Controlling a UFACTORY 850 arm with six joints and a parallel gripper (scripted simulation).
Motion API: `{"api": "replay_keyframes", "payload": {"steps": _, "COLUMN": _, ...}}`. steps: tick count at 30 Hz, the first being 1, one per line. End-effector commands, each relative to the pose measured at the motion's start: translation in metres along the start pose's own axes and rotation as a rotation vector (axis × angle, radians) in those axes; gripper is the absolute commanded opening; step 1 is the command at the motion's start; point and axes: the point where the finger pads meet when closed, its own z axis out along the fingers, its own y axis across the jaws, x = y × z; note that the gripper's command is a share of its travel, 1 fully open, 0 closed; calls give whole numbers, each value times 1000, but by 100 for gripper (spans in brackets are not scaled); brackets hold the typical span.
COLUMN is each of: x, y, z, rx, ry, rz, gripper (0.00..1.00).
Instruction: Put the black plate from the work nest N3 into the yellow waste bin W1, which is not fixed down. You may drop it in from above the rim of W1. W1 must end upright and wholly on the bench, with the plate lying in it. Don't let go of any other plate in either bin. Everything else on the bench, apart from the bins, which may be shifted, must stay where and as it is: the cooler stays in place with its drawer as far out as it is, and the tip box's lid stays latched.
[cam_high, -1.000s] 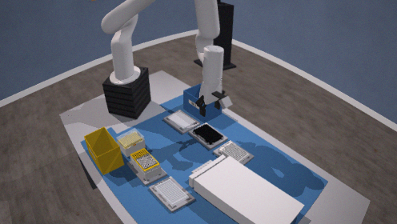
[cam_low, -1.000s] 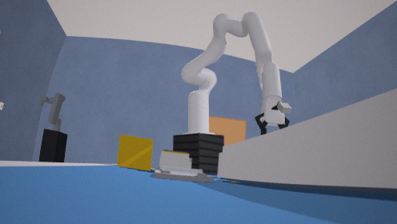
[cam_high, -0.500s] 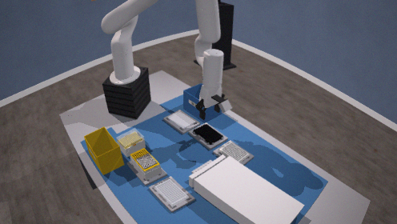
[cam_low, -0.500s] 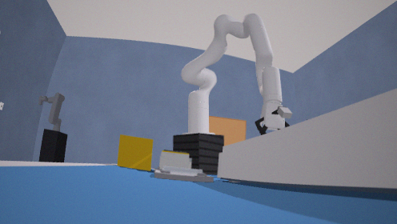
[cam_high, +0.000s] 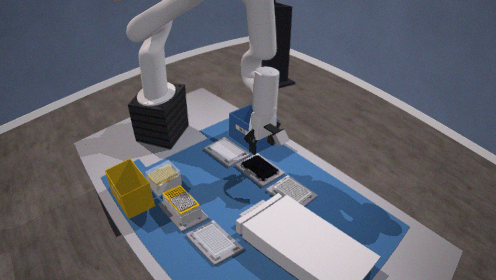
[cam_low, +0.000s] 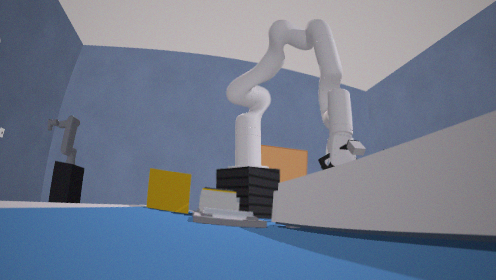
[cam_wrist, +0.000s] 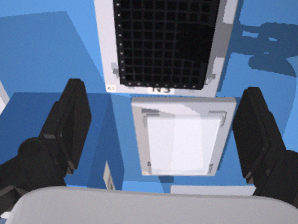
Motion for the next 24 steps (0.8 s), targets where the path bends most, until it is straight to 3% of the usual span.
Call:
{"api": "replay_keyframes", "payload": {"steps": 1, "x": 1, "y": 0, "z": 4, "rx": 0, "ry": 6, "rz": 0, "gripper": 100}}
{"api": "replay_keyframes", "payload": {"steps": 24, "x": 1, "y": 0, "z": 38, "rx": 0, "ry": 6, "rz": 0, "gripper": 100}}
